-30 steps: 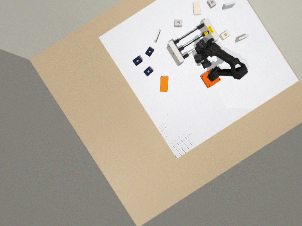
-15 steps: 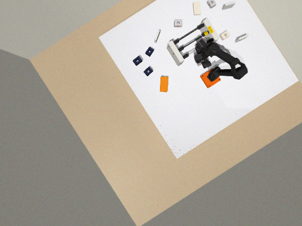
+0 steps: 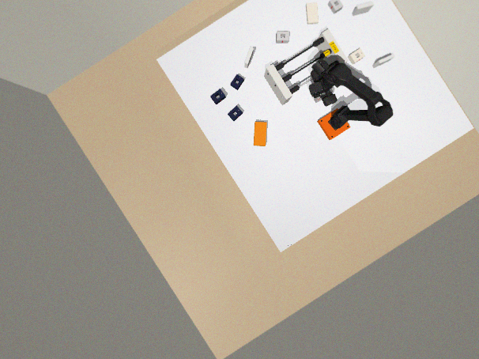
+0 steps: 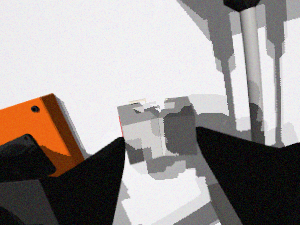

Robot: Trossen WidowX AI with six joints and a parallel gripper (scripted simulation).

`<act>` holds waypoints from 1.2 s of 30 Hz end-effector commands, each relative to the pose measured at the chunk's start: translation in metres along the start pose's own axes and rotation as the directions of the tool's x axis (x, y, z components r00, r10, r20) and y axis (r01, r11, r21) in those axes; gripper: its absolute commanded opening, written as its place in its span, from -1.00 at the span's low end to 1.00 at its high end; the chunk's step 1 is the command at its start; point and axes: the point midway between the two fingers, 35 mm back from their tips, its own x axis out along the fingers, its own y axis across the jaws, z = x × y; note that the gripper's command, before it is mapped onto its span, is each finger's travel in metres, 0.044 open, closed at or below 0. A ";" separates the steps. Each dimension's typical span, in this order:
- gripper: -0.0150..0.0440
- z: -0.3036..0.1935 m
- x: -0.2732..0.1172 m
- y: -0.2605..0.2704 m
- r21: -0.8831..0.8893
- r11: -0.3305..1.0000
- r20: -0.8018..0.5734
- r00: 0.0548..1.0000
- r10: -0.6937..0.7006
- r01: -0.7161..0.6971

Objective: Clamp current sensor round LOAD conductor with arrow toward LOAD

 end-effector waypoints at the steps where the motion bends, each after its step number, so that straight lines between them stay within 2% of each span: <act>1: -0.49 0.001 -0.019 -0.002 0.003 1.000 0.003 1.000 -0.002 0.002; 15: -0.49 0.001 -0.073 -0.004 0.001 1.000 0.006 1.000 0.000 0.000; 20: -0.49 0.001 -0.079 -0.005 0.019 1.000 0.007 1.000 0.000 0.000; 28: -0.49 0.003 -0.082 -0.017 0.262 0.965 0.007 1.000 -0.001 -0.001; 36: -0.49 0.006 -0.085 -0.030 0.524 0.852 0.007 1.000 -0.002 -0.002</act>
